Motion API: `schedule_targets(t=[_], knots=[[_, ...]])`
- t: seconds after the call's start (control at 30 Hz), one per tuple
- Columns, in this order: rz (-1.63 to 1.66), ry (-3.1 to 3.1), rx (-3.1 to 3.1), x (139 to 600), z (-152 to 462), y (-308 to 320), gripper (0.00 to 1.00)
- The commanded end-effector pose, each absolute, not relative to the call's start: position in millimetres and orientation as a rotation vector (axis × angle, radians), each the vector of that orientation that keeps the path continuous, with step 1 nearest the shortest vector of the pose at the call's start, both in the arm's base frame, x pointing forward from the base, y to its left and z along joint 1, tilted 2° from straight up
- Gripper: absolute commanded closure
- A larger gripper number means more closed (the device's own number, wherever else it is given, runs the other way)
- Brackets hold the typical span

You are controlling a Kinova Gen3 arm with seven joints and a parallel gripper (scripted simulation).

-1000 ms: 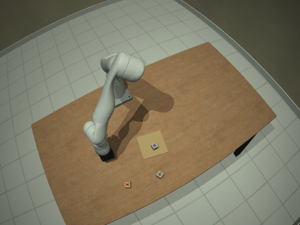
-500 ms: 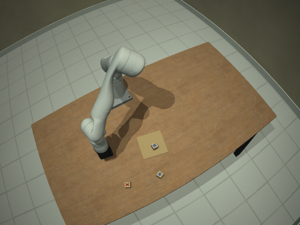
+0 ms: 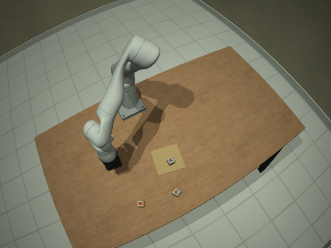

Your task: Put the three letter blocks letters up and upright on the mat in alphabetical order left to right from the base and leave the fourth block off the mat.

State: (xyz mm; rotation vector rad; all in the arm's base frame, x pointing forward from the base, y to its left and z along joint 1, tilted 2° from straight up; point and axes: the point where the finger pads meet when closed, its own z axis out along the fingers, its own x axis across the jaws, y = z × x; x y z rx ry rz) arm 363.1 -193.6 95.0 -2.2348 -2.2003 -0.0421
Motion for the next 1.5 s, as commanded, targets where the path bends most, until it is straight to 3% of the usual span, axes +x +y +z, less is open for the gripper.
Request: schedule_targets(t=[0.0, 0.77, 1.47], knots=[[-0.053, -2.211, -2.232, 366.3, 98.3, -191.8, 0.43], [-0.049, -2.150, -2.284, 368.1, 97.8, -180.8, 0.43], [-0.020, -1.708, -2.605, 378.8, 96.7, -105.6, 0.43]])
